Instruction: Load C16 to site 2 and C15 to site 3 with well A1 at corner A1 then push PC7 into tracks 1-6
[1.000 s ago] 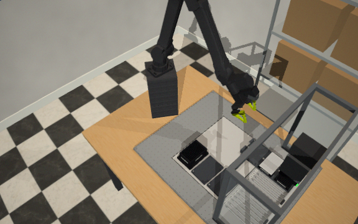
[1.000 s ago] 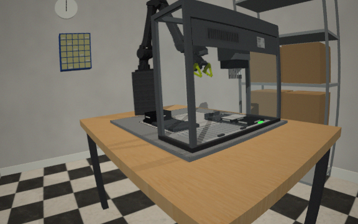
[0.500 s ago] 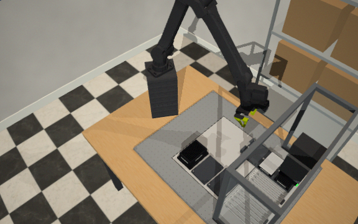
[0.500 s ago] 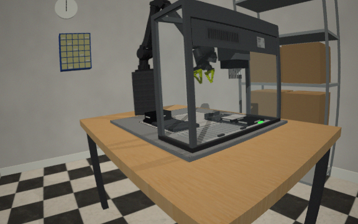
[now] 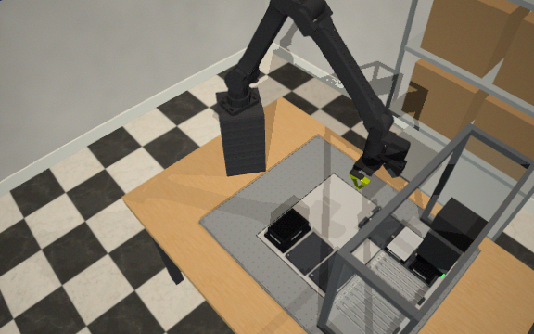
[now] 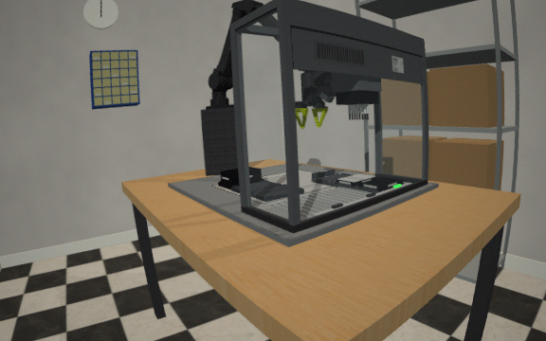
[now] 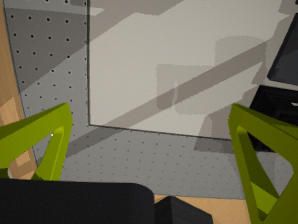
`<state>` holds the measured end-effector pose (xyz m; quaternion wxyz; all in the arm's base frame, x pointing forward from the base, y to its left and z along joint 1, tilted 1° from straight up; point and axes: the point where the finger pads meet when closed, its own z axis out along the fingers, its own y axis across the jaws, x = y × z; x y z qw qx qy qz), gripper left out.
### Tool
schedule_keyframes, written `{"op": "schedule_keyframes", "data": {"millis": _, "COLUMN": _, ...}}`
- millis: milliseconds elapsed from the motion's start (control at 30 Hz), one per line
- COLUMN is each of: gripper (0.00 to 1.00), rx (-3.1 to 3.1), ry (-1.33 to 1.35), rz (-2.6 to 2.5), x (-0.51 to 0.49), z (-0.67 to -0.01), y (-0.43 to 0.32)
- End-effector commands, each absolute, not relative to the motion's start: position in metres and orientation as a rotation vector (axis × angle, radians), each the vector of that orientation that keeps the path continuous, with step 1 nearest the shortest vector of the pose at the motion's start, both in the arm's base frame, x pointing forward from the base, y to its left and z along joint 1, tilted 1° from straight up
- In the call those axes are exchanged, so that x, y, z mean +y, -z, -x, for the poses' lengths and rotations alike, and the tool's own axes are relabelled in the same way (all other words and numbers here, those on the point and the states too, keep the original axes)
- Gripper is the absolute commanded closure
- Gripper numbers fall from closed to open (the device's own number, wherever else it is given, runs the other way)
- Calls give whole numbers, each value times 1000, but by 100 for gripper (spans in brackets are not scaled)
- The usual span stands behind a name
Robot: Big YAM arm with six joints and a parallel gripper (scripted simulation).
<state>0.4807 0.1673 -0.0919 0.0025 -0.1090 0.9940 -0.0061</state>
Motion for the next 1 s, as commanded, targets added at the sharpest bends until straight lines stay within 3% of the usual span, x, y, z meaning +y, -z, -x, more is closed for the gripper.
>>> {"op": "schedule_keyframes", "data": {"millis": 0, "gripper": 0, "rx": 3068, "ry": -8, "rz": 221, "x": 159, "z": -495, "y": 71}}
{"op": "schedule_keyframes", "data": {"millis": 767, "gripper": 0, "rx": 3077, "ry": 8, "rz": 120, "x": 30, "z": -432, "y": 77}}
{"op": "schedule_keyframes", "data": {"millis": 967, "gripper": 0, "rx": 3083, "ry": 8, "rz": 156, "x": 39, "z": -439, "y": 84}}
